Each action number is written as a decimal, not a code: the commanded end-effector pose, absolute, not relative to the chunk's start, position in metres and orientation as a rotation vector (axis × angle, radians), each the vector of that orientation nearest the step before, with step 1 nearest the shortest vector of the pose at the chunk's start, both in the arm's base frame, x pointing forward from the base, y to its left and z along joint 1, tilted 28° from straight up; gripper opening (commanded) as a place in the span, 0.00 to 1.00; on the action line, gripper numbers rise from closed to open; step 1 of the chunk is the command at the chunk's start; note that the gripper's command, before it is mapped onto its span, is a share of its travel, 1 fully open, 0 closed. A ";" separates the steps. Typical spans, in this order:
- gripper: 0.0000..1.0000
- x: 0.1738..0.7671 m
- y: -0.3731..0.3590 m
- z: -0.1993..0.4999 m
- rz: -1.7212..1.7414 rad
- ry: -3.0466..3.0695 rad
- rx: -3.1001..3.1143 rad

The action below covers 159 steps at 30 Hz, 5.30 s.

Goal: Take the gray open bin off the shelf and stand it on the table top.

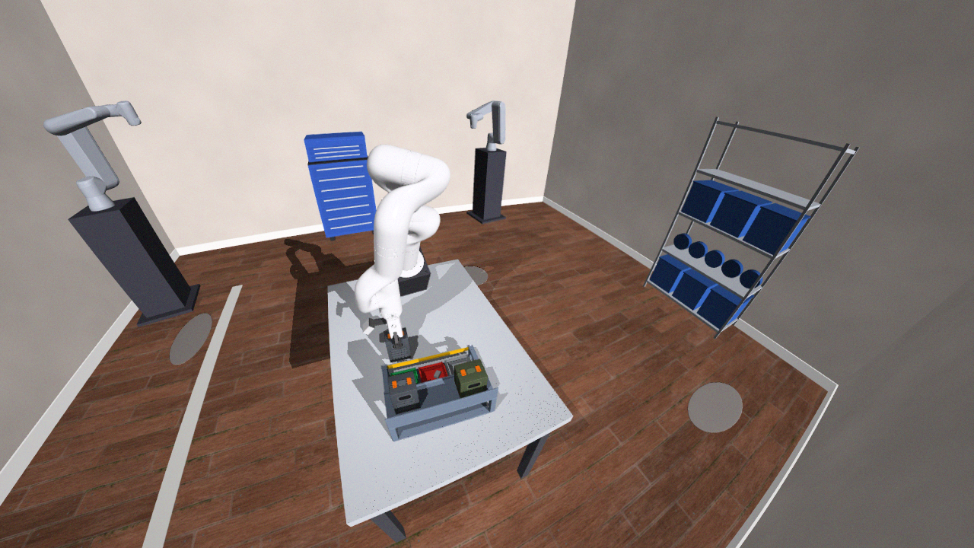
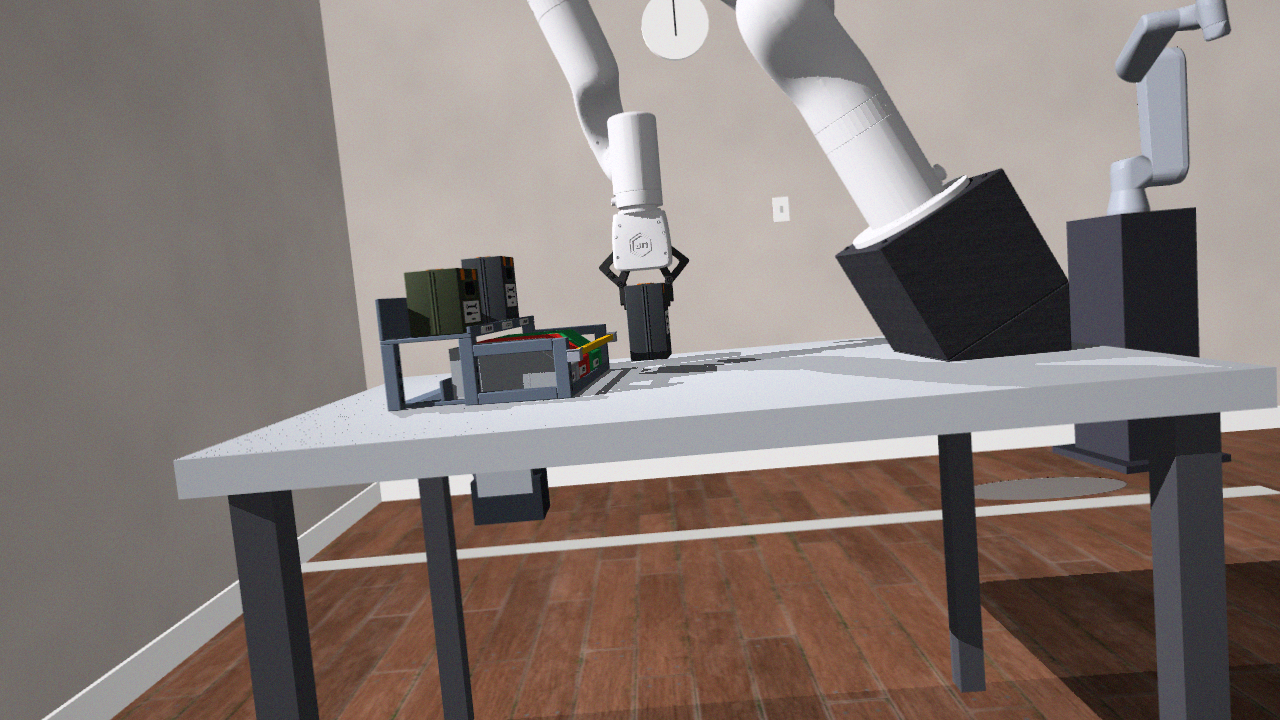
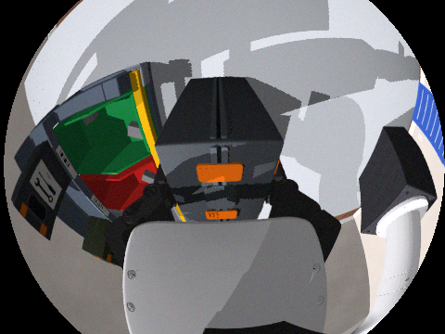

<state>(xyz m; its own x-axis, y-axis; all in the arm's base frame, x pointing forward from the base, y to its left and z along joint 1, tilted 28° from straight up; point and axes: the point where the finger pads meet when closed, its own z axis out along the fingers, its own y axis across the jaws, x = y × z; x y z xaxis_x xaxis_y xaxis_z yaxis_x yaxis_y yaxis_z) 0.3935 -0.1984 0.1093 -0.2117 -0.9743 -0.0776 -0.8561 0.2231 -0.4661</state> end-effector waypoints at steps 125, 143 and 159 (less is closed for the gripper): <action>1.00 0.392 -0.182 0.147 -0.466 2.150 -1.699; 1.00 0.434 -0.141 0.168 -0.464 2.150 -1.699; 1.00 0.463 -0.112 0.183 -0.464 2.150 -1.698</action>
